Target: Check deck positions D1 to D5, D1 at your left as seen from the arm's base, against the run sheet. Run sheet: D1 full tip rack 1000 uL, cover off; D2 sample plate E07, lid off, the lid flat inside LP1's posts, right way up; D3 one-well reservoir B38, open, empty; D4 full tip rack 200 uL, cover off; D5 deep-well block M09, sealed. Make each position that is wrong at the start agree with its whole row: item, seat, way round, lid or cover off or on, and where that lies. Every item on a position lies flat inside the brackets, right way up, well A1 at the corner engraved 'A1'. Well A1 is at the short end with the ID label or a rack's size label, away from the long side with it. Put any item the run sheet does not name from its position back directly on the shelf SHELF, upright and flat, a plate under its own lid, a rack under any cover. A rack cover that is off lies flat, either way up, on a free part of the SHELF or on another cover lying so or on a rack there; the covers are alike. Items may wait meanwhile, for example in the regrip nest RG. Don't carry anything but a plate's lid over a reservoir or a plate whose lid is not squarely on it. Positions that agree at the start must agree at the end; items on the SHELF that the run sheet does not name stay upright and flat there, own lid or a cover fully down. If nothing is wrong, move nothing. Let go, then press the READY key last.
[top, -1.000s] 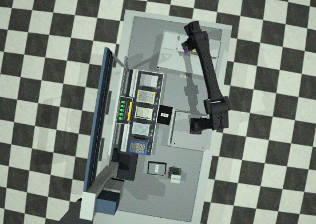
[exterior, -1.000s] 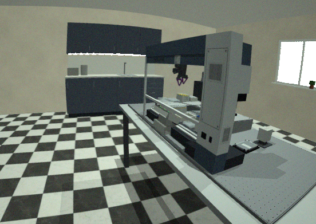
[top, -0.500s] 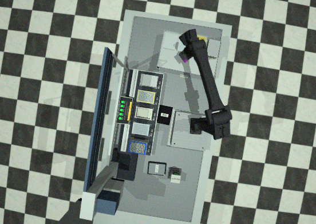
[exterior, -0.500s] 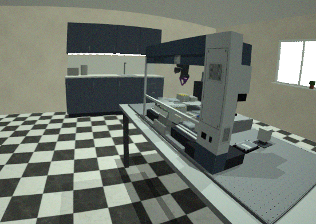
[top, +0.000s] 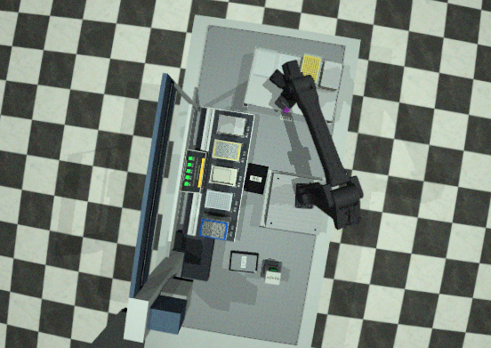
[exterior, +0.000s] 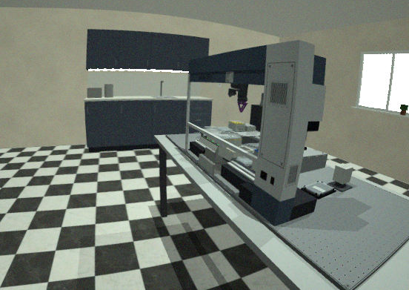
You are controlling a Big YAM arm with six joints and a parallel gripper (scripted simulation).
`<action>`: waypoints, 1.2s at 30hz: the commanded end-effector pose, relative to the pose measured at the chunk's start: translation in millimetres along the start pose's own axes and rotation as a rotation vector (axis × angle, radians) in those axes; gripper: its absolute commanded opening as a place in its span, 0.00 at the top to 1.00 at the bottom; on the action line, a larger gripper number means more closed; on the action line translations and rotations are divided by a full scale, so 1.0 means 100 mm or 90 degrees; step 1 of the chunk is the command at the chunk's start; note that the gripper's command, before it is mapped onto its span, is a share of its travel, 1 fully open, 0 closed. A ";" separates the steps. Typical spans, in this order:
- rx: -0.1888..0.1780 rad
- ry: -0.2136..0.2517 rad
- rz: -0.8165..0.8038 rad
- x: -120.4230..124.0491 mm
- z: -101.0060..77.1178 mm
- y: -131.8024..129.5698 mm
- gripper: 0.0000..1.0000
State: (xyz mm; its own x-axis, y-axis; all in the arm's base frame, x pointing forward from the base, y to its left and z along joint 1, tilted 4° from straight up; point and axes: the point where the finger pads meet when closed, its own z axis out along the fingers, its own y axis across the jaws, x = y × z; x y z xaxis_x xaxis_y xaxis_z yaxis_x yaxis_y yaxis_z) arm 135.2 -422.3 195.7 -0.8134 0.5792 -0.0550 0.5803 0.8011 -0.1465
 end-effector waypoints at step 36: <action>-0.056 0.010 -0.342 0.55 -0.37 1.59 0.00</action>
State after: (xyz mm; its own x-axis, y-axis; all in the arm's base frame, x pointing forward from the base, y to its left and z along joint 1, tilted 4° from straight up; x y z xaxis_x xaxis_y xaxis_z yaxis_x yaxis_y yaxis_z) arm 179.6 -269.1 197.2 -0.9969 0.0717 0.0314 0.0698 0.9959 -0.0573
